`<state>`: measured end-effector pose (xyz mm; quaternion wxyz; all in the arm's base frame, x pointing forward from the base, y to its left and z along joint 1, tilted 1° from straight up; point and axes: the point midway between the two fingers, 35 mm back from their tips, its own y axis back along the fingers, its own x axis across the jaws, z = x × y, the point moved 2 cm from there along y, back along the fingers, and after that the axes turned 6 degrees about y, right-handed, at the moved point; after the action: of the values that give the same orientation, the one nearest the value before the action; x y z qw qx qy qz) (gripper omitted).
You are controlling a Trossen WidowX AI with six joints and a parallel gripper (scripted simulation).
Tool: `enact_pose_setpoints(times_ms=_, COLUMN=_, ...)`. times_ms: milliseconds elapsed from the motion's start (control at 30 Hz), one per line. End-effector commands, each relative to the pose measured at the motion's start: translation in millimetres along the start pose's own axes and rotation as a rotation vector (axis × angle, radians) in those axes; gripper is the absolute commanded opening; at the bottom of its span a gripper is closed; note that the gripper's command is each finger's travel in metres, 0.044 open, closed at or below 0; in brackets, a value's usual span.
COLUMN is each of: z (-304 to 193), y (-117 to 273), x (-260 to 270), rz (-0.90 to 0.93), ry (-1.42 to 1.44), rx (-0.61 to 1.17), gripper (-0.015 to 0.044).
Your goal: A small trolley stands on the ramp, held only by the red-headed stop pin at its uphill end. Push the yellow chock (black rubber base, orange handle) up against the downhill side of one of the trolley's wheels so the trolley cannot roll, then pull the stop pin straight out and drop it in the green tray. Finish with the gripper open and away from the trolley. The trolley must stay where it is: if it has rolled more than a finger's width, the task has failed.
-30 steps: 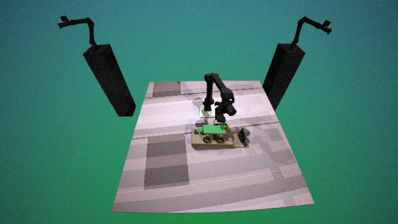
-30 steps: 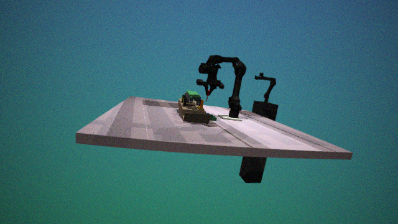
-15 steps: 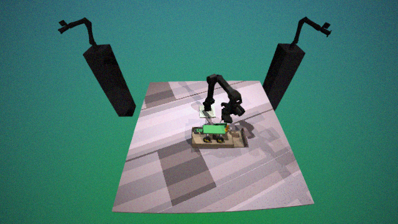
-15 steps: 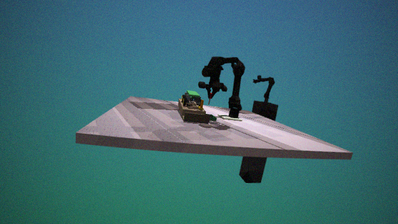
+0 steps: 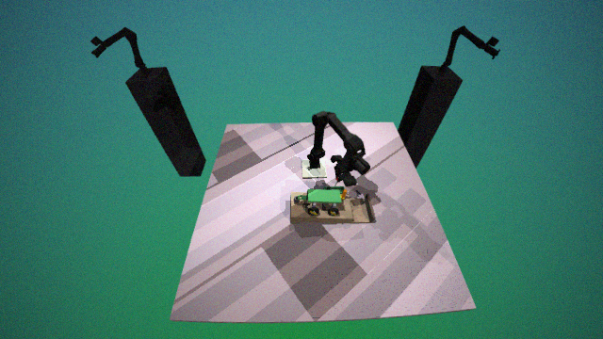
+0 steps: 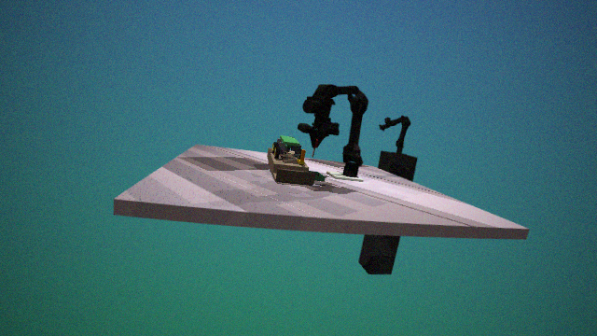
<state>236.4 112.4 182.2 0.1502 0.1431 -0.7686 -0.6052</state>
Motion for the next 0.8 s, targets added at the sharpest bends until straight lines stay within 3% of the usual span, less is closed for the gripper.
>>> enact_pose_setpoints(times_ms=0, z=-1.0, y=-1.6, x=2.5, rz=-0.009, ry=0.116, rx=-0.021, gripper=0.0)
enact_pose_setpoints(times_ms=767, z=-7.5, y=-2.6, x=4.9, rz=-0.104, ry=0.81, rx=-0.112, gripper=0.0)
